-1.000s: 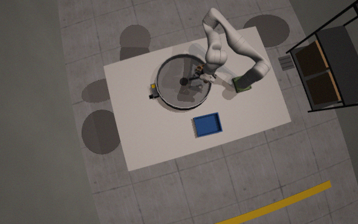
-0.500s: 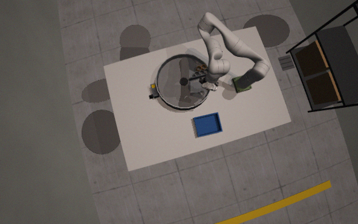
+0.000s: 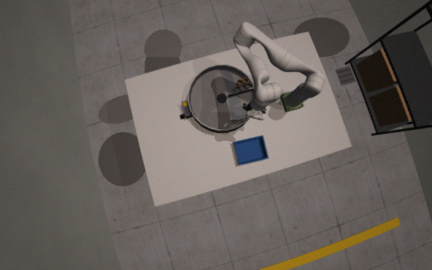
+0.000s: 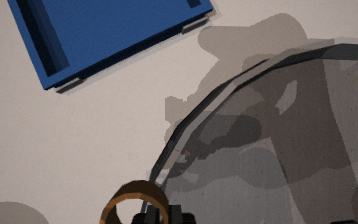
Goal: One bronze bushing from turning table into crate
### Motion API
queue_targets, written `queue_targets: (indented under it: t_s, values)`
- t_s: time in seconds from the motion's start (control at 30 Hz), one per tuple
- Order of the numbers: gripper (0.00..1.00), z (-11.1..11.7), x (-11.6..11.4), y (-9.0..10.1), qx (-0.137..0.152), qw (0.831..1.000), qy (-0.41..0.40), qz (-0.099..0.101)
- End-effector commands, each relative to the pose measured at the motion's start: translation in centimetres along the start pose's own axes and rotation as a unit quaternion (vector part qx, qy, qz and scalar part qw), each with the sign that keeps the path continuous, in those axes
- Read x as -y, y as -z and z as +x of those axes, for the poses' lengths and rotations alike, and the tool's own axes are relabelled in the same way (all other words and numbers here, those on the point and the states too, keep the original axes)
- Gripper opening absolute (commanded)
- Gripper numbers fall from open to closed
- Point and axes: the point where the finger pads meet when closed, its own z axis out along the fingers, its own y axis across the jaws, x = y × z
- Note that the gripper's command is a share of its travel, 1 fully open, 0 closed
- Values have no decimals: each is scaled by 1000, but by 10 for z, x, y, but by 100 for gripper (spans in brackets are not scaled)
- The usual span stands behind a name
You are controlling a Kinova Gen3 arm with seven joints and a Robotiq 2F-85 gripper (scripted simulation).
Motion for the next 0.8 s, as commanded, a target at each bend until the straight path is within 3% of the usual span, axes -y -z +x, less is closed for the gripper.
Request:
queue_targets:
  t_s: [0.0,0.1,0.27,0.67,0.77]
  values:
    - [0,4,2,1,0,1000,0,0]
    - [0,4,2,1,0,1000,0,0]
    - [0,51,27,1,0,1000,2,-1]
    - [0,51,27,1,0,1000,2,-1]
    - [0,77,43,1,2,1000,6,2]
